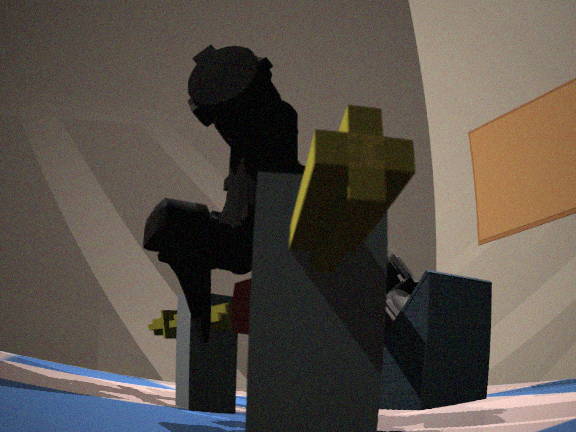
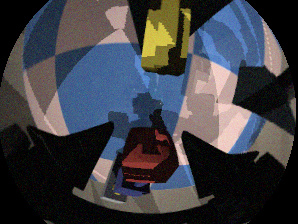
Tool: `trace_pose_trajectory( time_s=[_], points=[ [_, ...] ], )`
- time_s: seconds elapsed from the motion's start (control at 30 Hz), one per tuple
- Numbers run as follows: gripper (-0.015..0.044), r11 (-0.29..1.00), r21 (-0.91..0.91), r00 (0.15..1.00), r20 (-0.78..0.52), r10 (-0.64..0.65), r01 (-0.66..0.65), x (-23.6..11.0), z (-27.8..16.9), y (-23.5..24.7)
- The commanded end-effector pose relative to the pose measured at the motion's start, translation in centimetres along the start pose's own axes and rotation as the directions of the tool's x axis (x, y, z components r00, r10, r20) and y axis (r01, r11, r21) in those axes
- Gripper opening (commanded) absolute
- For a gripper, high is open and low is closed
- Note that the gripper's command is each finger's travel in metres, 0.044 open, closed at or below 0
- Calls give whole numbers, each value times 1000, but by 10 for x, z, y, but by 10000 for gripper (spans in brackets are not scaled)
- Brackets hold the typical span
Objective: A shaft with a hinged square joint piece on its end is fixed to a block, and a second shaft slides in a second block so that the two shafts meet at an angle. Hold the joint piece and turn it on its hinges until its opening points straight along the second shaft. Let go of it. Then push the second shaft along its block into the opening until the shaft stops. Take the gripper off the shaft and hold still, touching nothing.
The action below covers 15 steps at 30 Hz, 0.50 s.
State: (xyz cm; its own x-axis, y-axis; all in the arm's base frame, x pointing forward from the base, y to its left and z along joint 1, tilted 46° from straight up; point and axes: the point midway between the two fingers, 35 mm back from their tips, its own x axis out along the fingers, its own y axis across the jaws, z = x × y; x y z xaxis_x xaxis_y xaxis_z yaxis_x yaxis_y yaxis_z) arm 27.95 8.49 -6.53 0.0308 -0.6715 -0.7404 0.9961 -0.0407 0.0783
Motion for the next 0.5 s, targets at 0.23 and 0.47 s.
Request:
trace_pose_trajectory(
  time_s=[0.23,0.47],
  points=[
    [440,1000,-11,968,252,17,-15,-20,-5,-1],
    [440,996,-91,970,241,19,3,-27,-6,0]
  ],
)
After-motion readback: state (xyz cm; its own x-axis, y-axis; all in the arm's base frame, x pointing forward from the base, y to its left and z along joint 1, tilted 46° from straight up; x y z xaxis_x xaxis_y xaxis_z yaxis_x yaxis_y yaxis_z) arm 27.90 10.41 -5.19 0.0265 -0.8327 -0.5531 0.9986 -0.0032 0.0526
